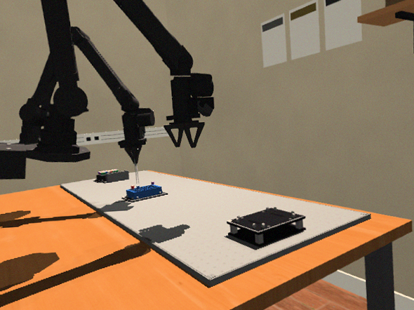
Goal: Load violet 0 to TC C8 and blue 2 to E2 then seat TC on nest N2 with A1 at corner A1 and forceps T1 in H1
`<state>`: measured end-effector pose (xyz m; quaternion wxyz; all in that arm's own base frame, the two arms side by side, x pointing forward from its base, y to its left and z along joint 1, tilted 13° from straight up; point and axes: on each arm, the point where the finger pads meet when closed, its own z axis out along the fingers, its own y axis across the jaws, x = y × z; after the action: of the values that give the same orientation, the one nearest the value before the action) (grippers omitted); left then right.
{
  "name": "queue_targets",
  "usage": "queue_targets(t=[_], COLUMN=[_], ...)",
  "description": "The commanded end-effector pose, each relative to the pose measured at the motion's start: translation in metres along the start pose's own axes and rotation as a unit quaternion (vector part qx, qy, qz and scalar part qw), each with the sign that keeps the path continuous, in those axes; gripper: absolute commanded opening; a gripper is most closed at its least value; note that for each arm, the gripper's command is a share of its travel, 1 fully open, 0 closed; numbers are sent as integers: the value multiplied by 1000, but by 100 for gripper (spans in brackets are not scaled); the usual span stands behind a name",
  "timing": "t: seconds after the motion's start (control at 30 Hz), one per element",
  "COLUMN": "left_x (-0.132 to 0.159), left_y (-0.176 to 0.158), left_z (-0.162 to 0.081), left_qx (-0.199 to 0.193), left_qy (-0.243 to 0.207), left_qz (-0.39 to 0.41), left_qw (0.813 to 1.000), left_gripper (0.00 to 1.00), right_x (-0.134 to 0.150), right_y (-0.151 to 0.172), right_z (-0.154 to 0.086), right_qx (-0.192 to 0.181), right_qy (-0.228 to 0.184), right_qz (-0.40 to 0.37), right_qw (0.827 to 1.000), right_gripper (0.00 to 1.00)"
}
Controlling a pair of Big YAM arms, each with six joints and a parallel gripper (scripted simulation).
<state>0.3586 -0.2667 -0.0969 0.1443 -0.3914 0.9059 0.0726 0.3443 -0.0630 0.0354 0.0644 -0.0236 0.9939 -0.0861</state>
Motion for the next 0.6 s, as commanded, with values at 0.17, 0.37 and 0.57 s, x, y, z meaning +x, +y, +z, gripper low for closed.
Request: queue_targets(t=[0.17, 0.37, 0.57], left_x=[3, 2, 4], left_y=[-9, -10, -8], left_z=[-13, -15, -10], left_qx=[10, 11, 7], left_qy=[5, 6, 8], left_qz=[-3, -4, -2], left_qw=[1000, 1000, 1000], left_gripper=[7, 7, 7], right_x=[-33, -33, -33], right_y=[-10, -10, -10], right_z=[-19, -19, -19], right_qx=[7, 7, 7], right_qy=[-39, -39, -39], right_qz=[16, 16, 16], right_qw=[999, 999, 999], right_gripper=[100, 100, 100])
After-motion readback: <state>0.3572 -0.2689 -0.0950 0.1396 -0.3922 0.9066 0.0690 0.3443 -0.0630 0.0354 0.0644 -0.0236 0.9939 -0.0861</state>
